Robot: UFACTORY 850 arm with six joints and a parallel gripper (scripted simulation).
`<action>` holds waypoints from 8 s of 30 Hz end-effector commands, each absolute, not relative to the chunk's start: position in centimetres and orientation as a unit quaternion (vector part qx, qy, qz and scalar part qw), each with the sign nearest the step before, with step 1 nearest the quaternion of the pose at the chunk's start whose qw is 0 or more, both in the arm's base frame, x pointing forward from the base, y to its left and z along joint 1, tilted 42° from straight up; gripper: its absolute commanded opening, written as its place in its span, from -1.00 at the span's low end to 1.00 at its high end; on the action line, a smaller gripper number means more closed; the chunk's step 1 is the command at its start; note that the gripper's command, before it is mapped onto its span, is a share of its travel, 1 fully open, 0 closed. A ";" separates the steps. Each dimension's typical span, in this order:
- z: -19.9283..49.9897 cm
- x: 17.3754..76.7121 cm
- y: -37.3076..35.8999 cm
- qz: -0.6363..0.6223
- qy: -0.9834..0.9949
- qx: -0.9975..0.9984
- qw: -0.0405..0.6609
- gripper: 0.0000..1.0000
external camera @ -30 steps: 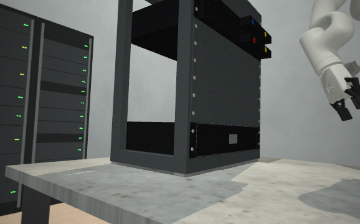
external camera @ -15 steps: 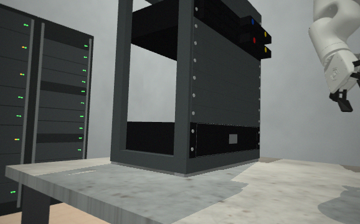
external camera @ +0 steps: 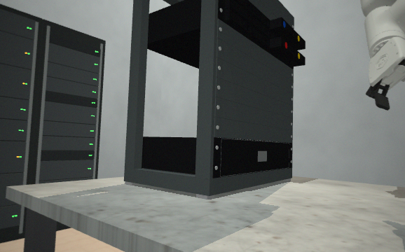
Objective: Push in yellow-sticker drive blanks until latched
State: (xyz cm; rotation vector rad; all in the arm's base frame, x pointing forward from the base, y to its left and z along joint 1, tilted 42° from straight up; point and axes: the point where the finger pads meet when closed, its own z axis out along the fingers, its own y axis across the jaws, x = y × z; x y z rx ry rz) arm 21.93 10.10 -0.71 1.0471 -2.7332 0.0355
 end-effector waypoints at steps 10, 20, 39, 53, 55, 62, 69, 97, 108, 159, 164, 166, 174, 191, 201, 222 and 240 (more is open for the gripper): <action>-2.2 23.5 15.0 0.010 -0.899 0.437 -0.010 1.00; -2.3 24.4 16.1 0.027 -0.880 0.471 -0.057 1.00; -0.8 27.1 17.5 0.118 -0.803 0.558 -0.175 1.00; 2.1 29.1 17.4 0.225 -0.714 0.616 -0.244 1.00; 2.9 29.5 17.2 0.250 -0.693 0.627 -0.255 1.00; 5.2 30.2 16.9 0.315 -0.636 0.648 -0.276 1.00; 7.1 30.6 16.6 0.364 -0.591 0.660 -0.287 1.00; 17.2 30.4 15.8 0.585 -0.363 0.666 -0.285 1.00; 19.0 30.0 15.8 0.619 -0.324 0.659 -0.277 1.00; 18.5 31.8 16.5 0.636 -0.304 0.654 -0.272 1.00; 17.2 33.7 17.0 0.636 -0.304 0.654 -0.272 1.00; 16.6 34.6 17.3 0.636 -0.304 0.654 -0.272 1.00; 14.5 37.8 18.2 0.636 -0.304 0.654 -0.272 1.00; 10.9 43.0 19.6 0.636 -0.304 0.654 -0.272 1.00; 10.8 43.2 19.7 0.636 -0.304 0.654 -0.272 1.00; 10.8 43.2 19.7 0.636 -0.304 0.654 -0.272 1.00; 10.8 43.2 19.7 0.636 -0.304 0.654 -0.272 1.00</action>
